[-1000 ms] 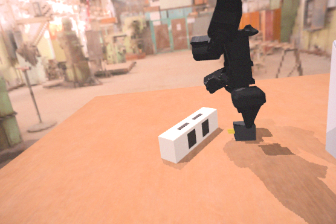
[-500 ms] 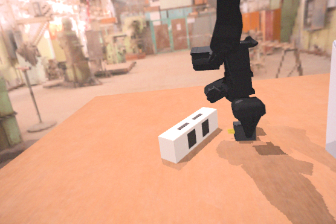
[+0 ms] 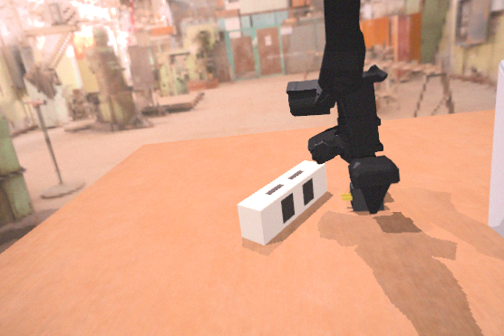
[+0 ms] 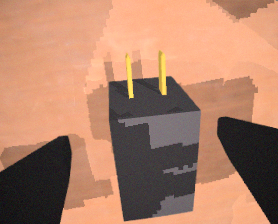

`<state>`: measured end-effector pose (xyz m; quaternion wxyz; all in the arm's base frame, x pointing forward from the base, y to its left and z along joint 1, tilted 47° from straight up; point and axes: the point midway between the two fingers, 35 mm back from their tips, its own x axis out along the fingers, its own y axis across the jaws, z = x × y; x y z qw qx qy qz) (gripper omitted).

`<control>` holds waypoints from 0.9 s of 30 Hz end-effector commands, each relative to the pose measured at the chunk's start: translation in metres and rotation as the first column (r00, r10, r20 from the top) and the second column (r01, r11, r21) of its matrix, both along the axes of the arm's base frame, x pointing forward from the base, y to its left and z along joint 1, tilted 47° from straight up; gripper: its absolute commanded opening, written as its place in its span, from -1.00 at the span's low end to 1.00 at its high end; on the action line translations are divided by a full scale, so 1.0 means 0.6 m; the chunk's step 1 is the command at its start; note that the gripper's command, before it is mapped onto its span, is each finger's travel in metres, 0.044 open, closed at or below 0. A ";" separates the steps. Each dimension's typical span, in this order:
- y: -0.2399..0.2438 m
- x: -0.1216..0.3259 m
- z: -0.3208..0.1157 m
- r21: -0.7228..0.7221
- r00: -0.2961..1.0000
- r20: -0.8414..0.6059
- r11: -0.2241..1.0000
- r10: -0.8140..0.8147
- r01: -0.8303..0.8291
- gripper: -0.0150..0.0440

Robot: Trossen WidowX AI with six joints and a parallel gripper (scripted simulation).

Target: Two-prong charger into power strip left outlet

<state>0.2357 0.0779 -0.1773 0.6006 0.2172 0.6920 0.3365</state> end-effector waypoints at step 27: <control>-0.067 0.004 0.061 -0.001 1.000 -0.003 1.000 -0.005 0.005 -0.49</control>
